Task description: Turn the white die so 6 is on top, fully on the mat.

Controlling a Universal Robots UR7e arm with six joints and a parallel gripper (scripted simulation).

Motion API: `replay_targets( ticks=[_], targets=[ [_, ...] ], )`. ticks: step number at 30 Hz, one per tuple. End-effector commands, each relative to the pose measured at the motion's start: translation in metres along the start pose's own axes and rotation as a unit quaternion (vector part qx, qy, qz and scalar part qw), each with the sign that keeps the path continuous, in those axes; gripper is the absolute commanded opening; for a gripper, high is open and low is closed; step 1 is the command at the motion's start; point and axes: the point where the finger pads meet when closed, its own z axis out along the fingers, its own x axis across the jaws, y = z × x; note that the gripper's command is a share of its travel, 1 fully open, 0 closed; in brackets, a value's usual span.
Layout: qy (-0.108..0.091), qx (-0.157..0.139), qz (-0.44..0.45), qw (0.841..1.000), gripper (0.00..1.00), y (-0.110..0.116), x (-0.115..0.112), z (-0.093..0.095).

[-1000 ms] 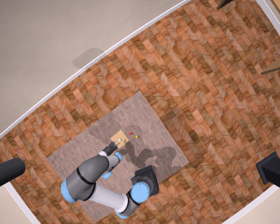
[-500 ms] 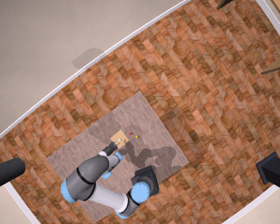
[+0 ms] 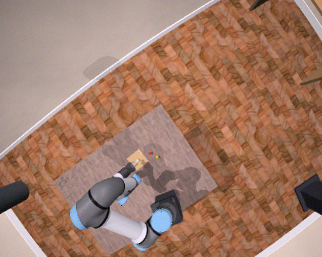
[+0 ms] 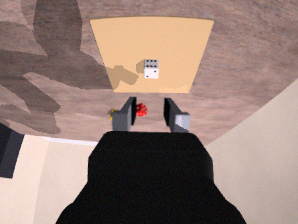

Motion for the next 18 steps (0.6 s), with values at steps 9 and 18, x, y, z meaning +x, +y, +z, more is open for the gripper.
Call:
replay_targets(
  ticks=[9,18],
  targets=[
    [0.000,0.000,0.000,1.000,0.70,-0.012,0.000,0.012],
    [0.000,0.000,0.000,1.000,0.70,-0.025,0.000,0.025]
  ],
)
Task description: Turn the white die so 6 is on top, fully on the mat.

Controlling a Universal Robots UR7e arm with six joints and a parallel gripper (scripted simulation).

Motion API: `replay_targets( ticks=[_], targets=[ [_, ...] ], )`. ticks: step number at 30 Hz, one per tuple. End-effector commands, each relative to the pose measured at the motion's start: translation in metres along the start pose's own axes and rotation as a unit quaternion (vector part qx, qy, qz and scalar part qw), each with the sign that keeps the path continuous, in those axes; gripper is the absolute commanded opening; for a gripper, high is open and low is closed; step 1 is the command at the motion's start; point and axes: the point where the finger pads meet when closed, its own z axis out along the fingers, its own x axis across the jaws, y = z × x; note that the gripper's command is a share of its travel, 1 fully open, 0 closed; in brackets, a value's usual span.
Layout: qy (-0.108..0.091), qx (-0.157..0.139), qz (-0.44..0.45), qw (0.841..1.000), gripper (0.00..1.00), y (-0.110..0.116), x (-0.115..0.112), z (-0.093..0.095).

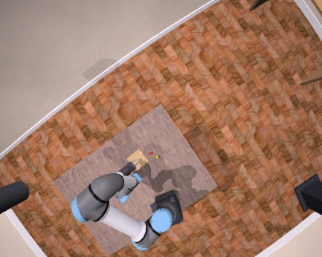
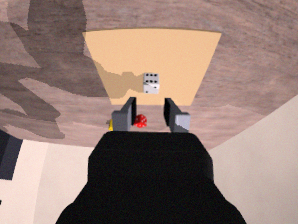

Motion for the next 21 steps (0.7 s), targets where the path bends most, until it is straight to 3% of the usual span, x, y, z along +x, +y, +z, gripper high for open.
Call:
replay_targets(
  ticks=[1,21],
  targets=[
    [0.001,0.000,0.000,1.000,0.70,-0.007,0.001,0.007],
    [0.001,0.000,0.000,1.000,0.70,-0.022,0.001,0.022]
  ],
)
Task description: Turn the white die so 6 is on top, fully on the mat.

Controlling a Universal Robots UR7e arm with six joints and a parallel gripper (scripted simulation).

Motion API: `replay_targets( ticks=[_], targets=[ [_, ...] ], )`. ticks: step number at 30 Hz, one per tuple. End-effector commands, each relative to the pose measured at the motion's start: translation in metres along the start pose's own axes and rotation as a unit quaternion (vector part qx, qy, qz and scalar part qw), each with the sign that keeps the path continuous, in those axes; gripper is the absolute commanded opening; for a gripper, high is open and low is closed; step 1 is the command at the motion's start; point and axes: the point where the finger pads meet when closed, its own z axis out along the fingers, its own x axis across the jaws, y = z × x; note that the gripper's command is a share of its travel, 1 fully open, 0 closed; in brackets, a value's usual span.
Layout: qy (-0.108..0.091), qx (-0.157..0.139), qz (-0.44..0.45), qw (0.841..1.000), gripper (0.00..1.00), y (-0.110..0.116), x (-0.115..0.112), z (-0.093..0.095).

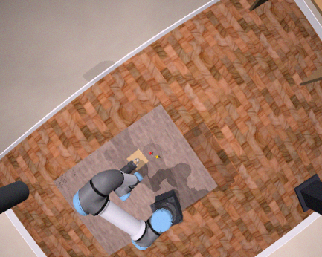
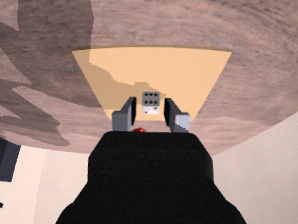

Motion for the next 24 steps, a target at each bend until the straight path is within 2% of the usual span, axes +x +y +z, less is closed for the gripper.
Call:
replay_targets(
  ticks=[1,24],
  targets=[
    [0.001,0.000,0.000,1.000,0.70,-0.0017,0.0005,0.0016],
    [0.001,0.000,0.000,1.000,0.70,-0.0031,0.0005,0.0030]
  ],
)
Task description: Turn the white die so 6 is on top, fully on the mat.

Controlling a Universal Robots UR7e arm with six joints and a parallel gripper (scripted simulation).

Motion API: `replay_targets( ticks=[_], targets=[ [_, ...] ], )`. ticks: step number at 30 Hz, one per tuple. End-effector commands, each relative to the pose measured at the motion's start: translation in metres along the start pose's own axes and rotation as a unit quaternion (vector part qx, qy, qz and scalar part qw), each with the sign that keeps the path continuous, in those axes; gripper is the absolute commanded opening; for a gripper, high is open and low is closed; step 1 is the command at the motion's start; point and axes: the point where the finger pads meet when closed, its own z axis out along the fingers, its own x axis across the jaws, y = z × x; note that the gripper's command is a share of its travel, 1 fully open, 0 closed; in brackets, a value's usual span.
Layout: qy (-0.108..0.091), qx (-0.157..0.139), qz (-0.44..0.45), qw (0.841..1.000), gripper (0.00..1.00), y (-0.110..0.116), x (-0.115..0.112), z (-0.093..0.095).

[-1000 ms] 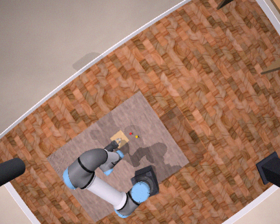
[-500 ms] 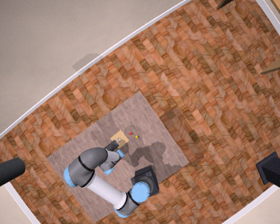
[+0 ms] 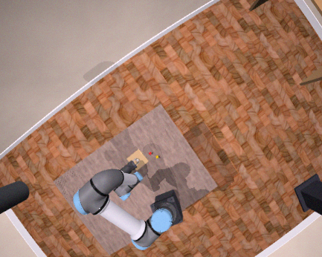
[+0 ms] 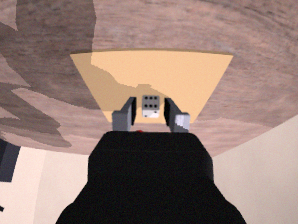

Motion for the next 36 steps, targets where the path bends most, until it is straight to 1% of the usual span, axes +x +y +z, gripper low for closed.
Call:
replay_targets(
  ticks=[1,21,22,36],
  targets=[
    [0.000,0.000,0.000,1.000,0.70,0.0002,0.0004,-0.0003],
    [0.000,0.000,0.000,1.000,0.70,0.0002,0.0004,-0.0003],
    [0.000,0.000,0.000,1.000,0.40,0.0002,0.0004,-0.0003],
    [0.000,0.000,0.000,1.000,0.40,0.0002,0.0004,-0.0003]
  ],
)
